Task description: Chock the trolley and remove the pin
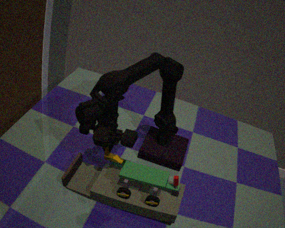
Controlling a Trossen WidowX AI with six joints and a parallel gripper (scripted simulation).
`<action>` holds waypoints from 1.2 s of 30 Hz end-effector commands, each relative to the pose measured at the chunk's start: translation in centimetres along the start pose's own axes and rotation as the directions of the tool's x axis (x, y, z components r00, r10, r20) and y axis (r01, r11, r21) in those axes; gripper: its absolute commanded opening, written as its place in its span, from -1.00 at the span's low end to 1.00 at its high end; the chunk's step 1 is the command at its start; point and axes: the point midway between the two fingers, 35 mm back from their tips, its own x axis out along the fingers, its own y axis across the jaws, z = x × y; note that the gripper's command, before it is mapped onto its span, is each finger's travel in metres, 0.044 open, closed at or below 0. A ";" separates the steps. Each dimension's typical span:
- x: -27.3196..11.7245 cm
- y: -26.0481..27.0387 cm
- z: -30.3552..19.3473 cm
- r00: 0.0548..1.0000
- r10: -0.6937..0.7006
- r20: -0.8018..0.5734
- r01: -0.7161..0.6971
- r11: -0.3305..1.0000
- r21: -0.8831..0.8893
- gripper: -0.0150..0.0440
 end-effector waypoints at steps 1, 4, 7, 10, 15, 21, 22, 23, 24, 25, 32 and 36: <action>1.1 0.1 0.0 1.000 0.010 -0.005 -0.010 1.000 0.003 -0.49; 1.9 0.0 0.1 1.000 0.010 -0.005 -0.010 1.000 0.003 -0.49; 2.5 0.0 0.1 1.000 0.010 -0.005 -0.010 1.000 0.003 -0.49; 3.1 0.1 0.1 1.000 0.010 -0.005 -0.010 1.000 0.003 -0.49; 4.1 0.1 0.1 1.000 0.011 -0.005 -0.011 1.000 0.003 -0.49; 4.9 0.2 0.1 1.000 0.011 -0.005 -0.011 1.000 0.003 -0.49; 4.9 0.2 0.1 1.000 0.011 -0.005 -0.011 1.000 0.003 -0.49; 4.9 0.3 0.1 1.000 0.011 -0.005 -0.011 1.000 0.003 -0.49; 4.8 0.3 0.1 1.000 0.011 -0.005 -0.011 1.000 0.003 -0.49; 4.8 0.3 0.1 1.000 0.011 -0.005 -0.011 1.000 0.003 -0.49; 4.6 1.0 0.1 1.000 0.011 -0.005 -0.011 1.000 0.003 -0.49; 4.7 1.4 0.1 1.000 0.012 -0.005 -0.012 1.000 0.003 -0.49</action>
